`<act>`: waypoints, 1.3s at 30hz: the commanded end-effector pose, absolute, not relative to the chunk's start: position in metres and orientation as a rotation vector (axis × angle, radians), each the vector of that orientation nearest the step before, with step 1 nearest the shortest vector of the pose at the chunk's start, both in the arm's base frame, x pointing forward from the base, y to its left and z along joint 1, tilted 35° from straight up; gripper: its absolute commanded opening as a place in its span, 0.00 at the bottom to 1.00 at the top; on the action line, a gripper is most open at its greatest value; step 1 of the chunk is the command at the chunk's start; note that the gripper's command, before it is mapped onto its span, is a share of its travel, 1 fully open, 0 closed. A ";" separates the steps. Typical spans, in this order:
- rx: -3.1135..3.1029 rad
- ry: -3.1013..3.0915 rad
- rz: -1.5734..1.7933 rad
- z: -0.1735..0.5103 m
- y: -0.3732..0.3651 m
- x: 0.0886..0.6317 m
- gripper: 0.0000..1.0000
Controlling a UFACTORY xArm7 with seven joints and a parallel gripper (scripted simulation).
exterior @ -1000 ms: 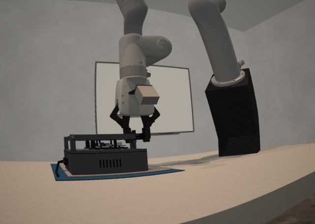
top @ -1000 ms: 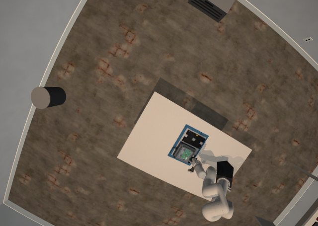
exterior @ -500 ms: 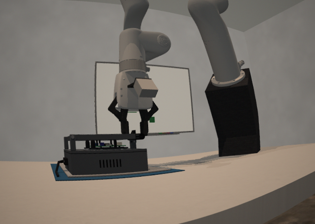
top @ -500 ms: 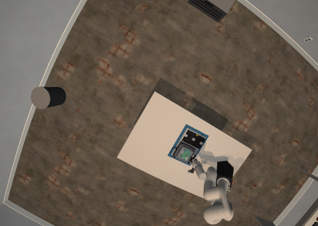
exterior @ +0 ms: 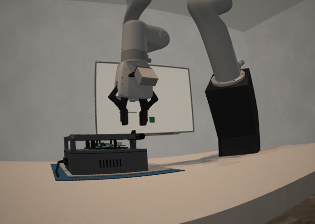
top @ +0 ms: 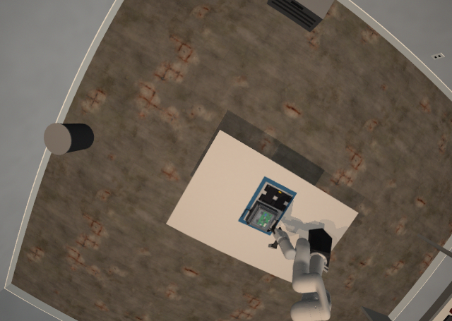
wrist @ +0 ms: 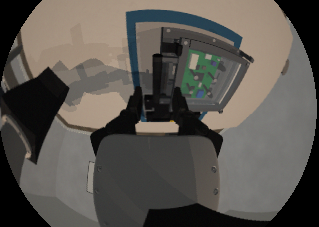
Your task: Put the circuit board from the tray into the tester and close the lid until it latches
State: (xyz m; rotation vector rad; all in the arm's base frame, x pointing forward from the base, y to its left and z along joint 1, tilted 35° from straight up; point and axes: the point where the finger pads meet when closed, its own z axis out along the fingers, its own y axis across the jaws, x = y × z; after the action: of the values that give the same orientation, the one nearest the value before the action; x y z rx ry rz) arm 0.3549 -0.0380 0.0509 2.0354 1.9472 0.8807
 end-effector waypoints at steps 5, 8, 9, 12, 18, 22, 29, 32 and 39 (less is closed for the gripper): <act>2.056 1.984 0.884 0.077 -0.047 0.341 0.51; 2.056 1.984 0.884 0.079 -0.047 0.339 0.51; 2.056 1.984 0.884 0.081 -0.048 0.338 0.51; 2.056 1.984 0.884 0.086 -0.050 0.335 0.51; 2.056 1.984 0.884 0.093 -0.053 0.330 0.51; 2.056 1.984 0.884 0.095 -0.053 0.329 0.51; 2.056 1.984 0.884 0.096 -0.053 0.329 1.00; 2.056 1.984 0.884 0.096 -0.053 0.329 1.00; 2.056 1.984 0.884 0.096 -0.053 0.329 1.00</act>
State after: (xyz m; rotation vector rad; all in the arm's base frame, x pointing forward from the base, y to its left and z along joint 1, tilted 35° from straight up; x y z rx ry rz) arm 0.3285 -0.0528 0.0952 2.0507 1.9782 0.8847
